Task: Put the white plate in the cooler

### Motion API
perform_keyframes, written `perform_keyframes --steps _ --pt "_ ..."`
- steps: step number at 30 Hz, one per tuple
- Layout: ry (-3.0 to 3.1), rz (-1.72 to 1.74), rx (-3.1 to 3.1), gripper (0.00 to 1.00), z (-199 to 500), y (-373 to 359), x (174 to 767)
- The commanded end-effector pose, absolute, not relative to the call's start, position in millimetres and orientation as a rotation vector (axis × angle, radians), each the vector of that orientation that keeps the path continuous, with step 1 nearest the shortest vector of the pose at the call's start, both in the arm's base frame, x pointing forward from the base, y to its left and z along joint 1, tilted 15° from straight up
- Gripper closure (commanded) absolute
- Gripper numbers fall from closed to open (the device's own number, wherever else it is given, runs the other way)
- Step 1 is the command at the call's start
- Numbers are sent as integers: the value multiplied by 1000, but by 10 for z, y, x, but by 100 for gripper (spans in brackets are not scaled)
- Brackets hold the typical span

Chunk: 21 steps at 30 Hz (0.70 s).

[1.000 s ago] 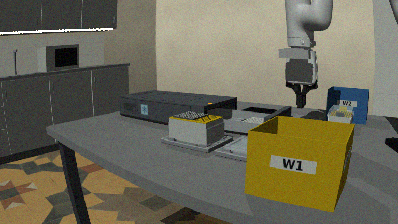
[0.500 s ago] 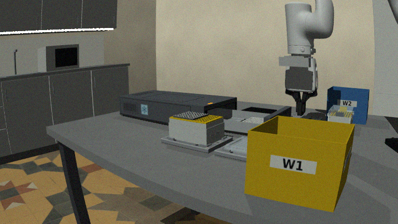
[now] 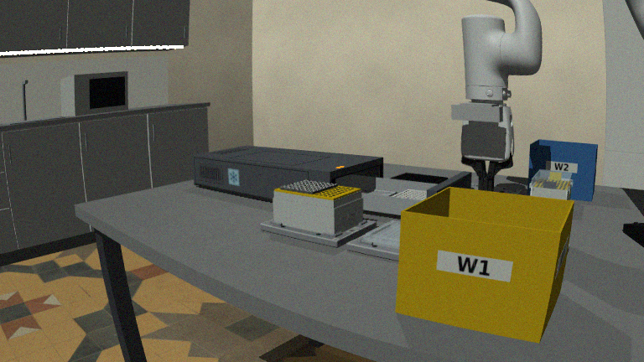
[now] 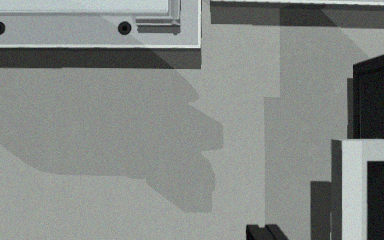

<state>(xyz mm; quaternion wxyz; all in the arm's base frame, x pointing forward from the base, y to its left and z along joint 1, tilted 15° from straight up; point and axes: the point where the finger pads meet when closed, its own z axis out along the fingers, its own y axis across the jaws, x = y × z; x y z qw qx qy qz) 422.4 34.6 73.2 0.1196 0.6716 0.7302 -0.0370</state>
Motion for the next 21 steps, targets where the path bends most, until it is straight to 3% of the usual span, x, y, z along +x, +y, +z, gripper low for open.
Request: perform_keyframes --steps 1,21 --pt "2130 -102 1959 100 651 329 4243" --pt "2130 -102 1959 100 575 315 4303"
